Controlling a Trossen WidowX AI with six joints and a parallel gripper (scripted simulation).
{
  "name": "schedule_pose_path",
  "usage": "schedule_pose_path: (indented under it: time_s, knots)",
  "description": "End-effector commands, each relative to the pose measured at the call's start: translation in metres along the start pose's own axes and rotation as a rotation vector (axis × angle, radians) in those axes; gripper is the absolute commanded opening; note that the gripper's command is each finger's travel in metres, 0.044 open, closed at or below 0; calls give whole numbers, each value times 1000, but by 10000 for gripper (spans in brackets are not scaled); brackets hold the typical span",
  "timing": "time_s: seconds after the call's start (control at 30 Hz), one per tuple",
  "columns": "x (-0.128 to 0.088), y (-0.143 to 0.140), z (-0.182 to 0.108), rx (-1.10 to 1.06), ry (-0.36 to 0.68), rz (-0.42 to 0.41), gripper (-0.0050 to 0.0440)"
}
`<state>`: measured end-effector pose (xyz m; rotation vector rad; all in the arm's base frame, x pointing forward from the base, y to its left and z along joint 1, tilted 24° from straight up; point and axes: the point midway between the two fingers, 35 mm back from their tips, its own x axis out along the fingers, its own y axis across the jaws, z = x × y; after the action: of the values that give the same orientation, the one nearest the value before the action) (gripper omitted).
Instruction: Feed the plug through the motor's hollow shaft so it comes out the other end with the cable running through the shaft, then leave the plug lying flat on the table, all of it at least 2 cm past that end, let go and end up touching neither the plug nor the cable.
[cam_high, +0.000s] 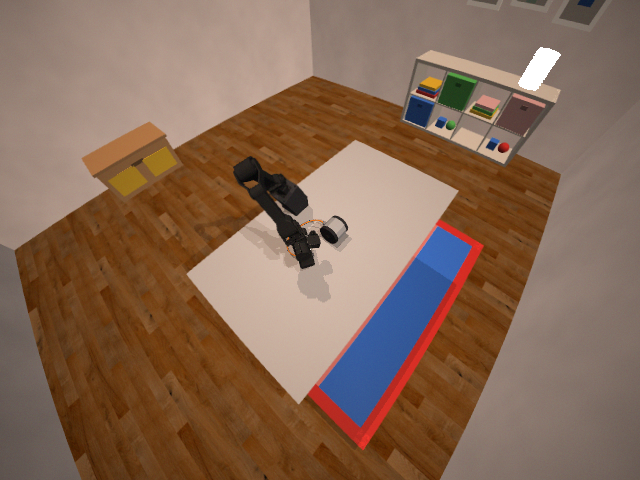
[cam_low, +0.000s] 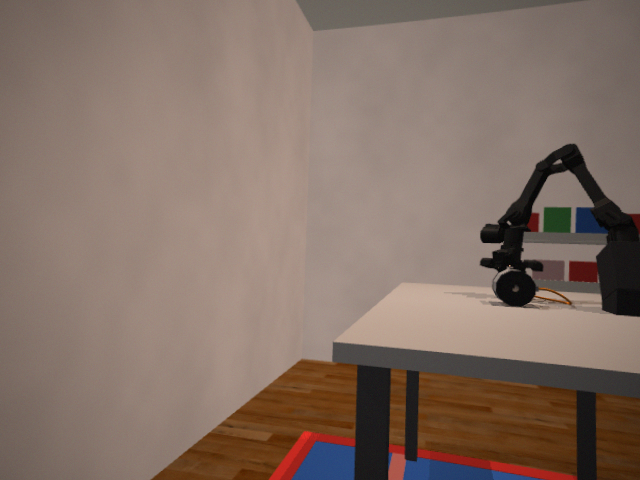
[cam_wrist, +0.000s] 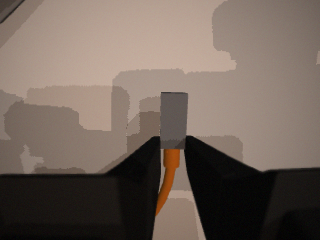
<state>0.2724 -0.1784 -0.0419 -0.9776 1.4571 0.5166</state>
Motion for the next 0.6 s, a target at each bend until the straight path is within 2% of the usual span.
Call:
schedule_pose_path:
  time_s: [0.0, 0.23, 0.33, 0.57]
  knots:
    - [-13, -1, 2, 2, 3, -5, 0]
    - [-27, 0, 4, 1, 2, -3, 0]
    - [-24, -1, 13, -35, -5, -3, 0]
    - [-15, 23, 62, -520, 0, 85, 0]
